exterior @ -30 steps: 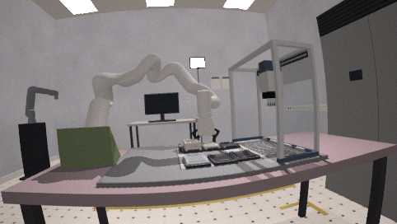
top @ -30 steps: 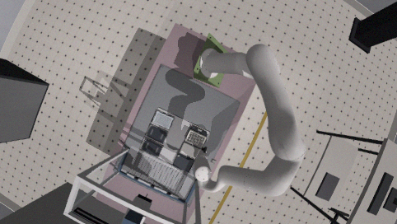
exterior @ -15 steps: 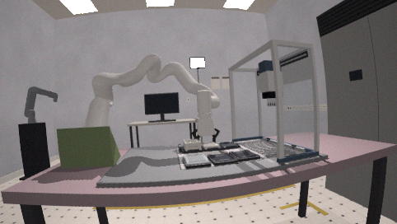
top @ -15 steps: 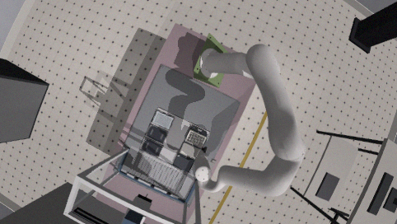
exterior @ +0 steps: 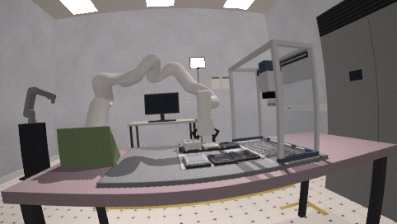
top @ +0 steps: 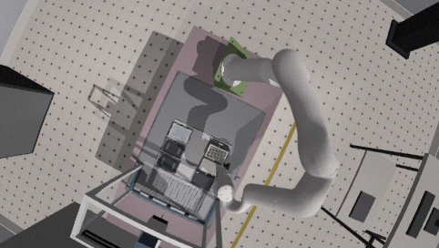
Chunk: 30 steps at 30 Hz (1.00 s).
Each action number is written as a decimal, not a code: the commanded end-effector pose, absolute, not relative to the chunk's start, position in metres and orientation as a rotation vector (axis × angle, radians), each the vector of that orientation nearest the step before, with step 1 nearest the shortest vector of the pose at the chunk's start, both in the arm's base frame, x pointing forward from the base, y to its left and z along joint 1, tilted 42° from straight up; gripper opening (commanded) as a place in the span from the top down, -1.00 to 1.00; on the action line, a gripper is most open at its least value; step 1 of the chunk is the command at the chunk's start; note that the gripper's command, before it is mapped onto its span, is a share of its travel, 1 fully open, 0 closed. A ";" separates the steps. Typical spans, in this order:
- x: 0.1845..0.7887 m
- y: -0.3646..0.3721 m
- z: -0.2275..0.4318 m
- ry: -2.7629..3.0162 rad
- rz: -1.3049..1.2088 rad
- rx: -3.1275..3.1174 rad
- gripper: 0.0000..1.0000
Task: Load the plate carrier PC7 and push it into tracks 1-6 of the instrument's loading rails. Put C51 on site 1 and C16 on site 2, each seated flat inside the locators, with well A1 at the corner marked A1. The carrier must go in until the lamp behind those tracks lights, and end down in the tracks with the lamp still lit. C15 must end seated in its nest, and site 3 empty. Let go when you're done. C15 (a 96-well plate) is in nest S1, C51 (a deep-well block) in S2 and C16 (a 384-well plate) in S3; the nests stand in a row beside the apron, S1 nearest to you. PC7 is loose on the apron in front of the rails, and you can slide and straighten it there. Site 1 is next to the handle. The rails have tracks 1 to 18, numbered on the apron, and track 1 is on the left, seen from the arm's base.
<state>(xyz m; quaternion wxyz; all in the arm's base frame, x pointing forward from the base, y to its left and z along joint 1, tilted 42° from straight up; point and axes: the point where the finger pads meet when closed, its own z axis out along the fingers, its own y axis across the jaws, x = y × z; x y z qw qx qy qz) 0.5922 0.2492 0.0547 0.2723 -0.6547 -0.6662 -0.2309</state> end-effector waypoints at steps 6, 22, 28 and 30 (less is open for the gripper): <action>0.593 0.254 0.060 -1.794 -0.624 -1.763 -1.00; 0.593 0.261 0.066 -1.794 -0.624 -1.763 -1.00; 0.593 0.263 0.068 -1.794 -0.624 -1.763 -1.00; 0.593 0.264 0.069 -1.794 -0.624 -1.763 -1.00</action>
